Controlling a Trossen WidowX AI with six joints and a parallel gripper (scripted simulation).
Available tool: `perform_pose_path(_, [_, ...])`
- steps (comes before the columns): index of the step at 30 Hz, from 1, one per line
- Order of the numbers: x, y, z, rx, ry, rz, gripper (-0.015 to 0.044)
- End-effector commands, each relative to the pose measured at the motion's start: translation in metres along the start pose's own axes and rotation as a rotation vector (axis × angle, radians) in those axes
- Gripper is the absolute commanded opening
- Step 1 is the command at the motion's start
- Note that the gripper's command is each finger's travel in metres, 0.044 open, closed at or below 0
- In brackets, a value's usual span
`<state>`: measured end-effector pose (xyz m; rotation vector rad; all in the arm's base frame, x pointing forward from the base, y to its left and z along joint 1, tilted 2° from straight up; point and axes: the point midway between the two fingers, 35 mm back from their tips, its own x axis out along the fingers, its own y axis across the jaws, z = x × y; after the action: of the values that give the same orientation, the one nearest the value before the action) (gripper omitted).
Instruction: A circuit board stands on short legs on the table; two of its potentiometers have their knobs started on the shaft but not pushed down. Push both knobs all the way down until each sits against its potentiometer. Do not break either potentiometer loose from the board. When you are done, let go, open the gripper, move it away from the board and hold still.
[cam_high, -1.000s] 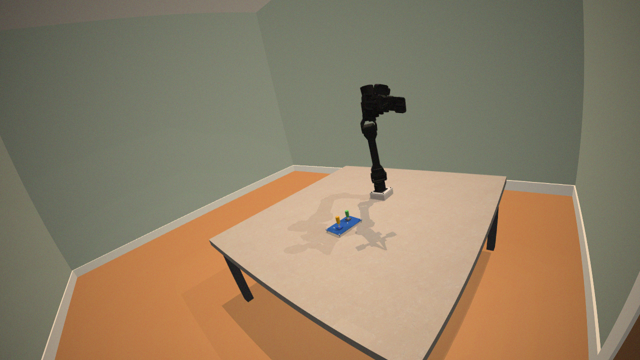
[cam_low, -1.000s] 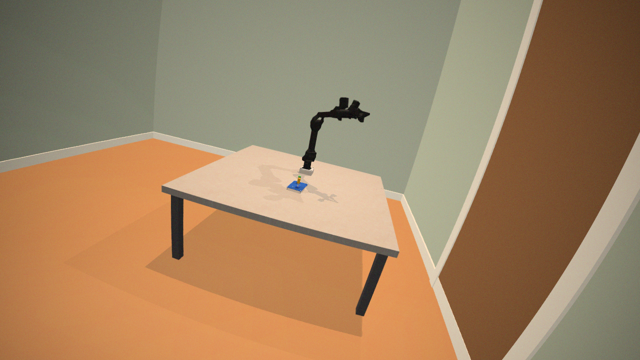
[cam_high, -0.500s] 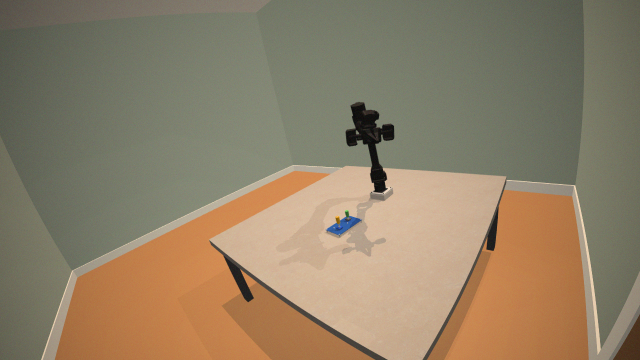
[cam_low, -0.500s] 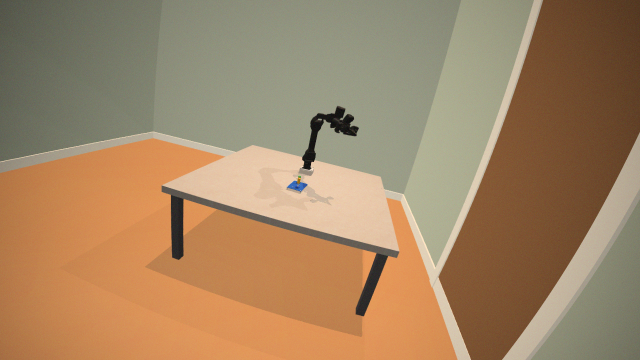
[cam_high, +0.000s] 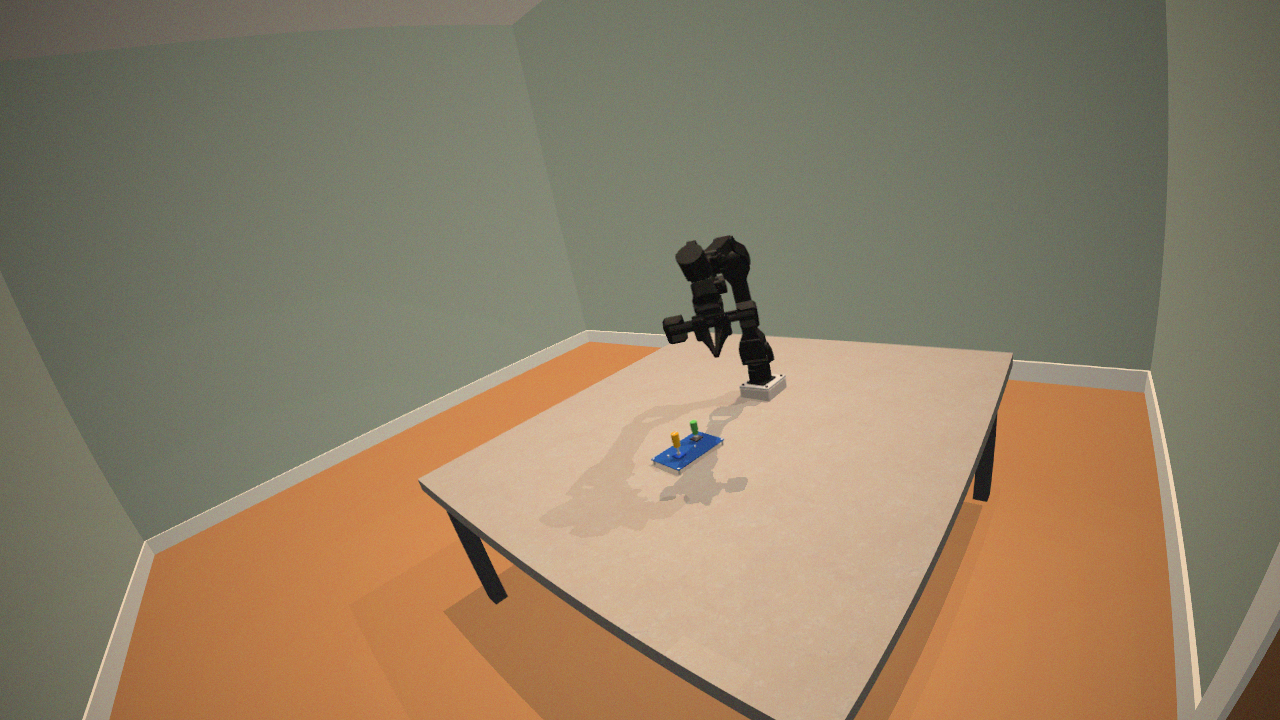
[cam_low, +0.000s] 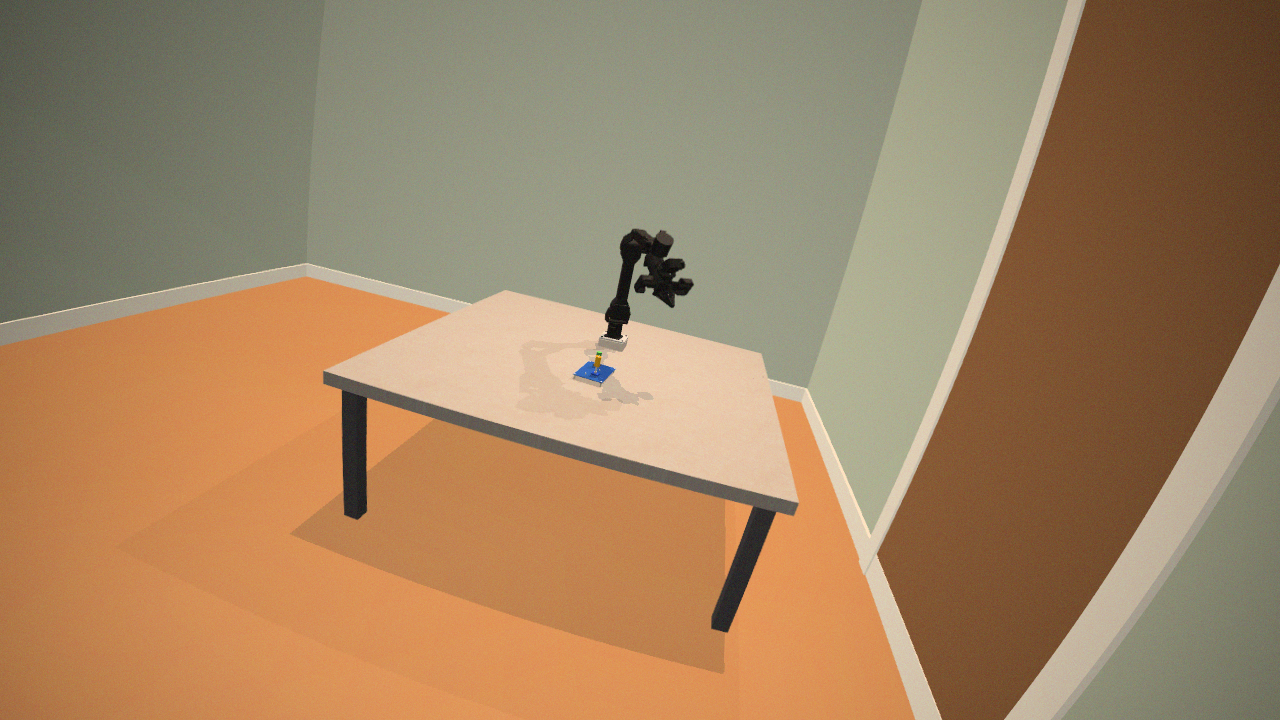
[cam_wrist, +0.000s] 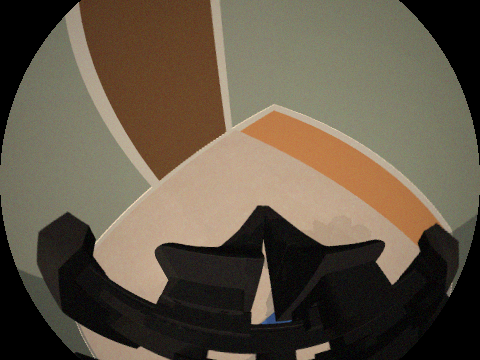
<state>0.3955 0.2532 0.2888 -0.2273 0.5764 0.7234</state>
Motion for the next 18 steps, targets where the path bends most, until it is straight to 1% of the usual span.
perform_pose_path(1, [0.006,-0.024,-0.037,0.061,0.131,-0.055,0.0000])
perform_pose_path(9, [0.003,-0.059,-0.104,0.167,0.367,-0.140,0.0000])
perform_pose_path(18, [-0.018,-0.087,-0.177,0.287,0.634,-0.216,0.0000])
